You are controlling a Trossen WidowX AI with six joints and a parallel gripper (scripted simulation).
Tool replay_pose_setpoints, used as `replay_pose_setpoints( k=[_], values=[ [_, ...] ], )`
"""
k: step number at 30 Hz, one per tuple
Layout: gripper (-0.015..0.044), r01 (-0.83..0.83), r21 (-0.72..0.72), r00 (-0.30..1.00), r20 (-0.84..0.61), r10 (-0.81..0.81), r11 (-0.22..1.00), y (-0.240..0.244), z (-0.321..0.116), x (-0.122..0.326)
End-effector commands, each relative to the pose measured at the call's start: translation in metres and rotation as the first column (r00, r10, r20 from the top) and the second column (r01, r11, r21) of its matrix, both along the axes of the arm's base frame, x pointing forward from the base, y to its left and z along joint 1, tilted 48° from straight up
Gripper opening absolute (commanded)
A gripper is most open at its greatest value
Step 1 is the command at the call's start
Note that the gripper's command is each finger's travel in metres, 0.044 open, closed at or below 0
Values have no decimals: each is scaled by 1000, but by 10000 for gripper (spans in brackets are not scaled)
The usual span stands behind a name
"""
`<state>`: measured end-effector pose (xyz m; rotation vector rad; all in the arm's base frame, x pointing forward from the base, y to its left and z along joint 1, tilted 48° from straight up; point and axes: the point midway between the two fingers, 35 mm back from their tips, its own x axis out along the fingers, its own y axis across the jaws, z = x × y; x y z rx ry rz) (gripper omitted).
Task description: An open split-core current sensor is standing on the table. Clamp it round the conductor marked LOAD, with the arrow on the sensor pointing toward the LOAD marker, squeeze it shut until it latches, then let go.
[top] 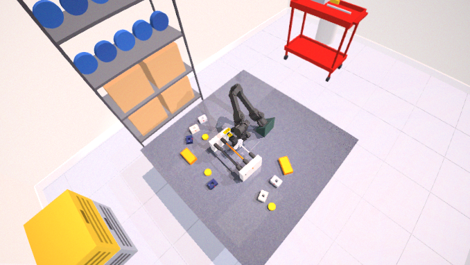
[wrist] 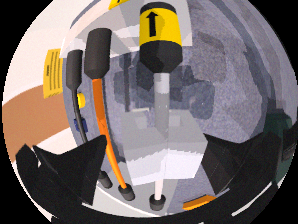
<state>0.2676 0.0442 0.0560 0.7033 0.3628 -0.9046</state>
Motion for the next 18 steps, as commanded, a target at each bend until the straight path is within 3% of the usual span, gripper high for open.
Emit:
replay_pose_setpoints(
  k=[1, 18],
  values=[
    [440, -27, -2, 999, 19, 27, 1000, -5, -5, 2],
    [440, -119, -18, 986, 115, 121, 993, -4, 0, 15]
  ],
)
